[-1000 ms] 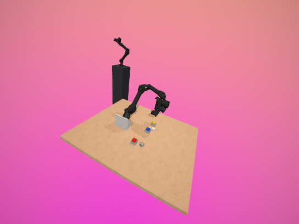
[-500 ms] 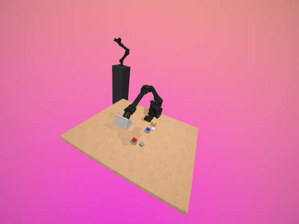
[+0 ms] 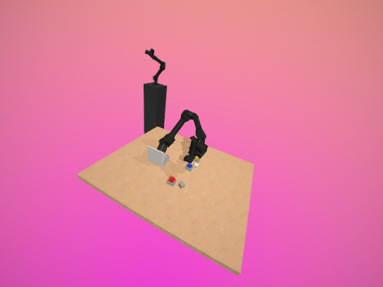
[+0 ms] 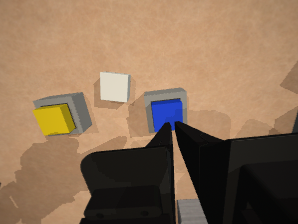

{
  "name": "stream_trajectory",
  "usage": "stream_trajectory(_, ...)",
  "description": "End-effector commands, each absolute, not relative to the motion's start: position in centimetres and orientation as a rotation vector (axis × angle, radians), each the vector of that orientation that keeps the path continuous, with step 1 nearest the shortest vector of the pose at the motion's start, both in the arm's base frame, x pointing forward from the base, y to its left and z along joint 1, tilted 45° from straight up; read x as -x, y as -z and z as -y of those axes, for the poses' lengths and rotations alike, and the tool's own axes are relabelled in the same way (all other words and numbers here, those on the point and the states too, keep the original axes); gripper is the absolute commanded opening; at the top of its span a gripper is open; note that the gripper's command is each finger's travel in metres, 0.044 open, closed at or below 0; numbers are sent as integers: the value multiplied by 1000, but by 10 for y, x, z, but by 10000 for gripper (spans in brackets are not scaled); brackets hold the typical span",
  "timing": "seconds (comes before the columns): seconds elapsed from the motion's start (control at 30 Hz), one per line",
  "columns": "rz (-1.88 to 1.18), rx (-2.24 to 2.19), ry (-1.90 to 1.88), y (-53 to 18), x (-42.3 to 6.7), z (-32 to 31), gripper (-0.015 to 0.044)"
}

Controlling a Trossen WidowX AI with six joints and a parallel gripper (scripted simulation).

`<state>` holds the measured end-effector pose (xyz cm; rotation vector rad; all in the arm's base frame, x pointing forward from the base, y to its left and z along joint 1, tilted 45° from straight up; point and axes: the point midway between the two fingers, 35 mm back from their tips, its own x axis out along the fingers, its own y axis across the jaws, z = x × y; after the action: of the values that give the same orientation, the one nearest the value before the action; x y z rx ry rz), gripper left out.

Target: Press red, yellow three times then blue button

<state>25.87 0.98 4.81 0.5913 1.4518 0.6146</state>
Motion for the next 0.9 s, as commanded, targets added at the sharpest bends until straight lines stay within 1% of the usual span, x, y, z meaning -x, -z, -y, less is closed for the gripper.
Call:
stream_trajectory(0.0,-1458,-602,-616,-43,-257,-16,20)
stream_trajectory(0.53,-1458,-603,-617,-25,-257,-35,20)
stream_trajectory(0.87,-1457,-603,-618,-24,-257,-35,20)
